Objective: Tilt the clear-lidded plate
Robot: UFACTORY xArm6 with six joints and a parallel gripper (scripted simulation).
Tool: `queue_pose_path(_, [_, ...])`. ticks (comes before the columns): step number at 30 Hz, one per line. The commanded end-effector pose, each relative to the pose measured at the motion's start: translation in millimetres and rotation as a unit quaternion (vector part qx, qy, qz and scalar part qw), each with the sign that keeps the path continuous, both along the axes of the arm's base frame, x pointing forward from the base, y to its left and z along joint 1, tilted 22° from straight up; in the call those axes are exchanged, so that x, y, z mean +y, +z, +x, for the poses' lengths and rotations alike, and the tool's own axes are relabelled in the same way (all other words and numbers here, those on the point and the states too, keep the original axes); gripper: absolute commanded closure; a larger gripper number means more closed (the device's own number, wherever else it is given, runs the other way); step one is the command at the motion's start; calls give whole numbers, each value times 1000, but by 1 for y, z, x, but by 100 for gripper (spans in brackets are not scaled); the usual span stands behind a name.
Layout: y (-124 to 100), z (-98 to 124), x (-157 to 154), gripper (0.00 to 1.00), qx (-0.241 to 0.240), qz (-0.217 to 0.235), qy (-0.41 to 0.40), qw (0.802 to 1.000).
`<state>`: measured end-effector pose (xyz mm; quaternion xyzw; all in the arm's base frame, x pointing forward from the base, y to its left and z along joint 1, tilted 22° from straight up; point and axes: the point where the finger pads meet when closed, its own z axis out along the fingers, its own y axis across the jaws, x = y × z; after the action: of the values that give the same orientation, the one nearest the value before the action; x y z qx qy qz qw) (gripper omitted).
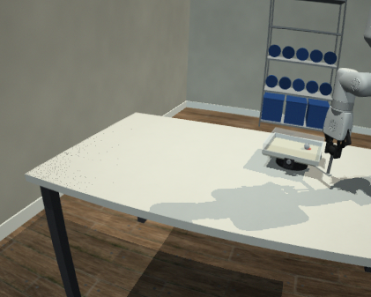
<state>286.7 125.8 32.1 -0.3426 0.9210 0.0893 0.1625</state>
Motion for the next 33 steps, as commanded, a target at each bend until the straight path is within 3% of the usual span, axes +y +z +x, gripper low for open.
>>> queue_pose_path(1, [1, 1, 0, 100, -2, 0, 0, 1000])
queue_pose_path(33, [-1, -1, -1, 100, -2, 0, 0, 1000])
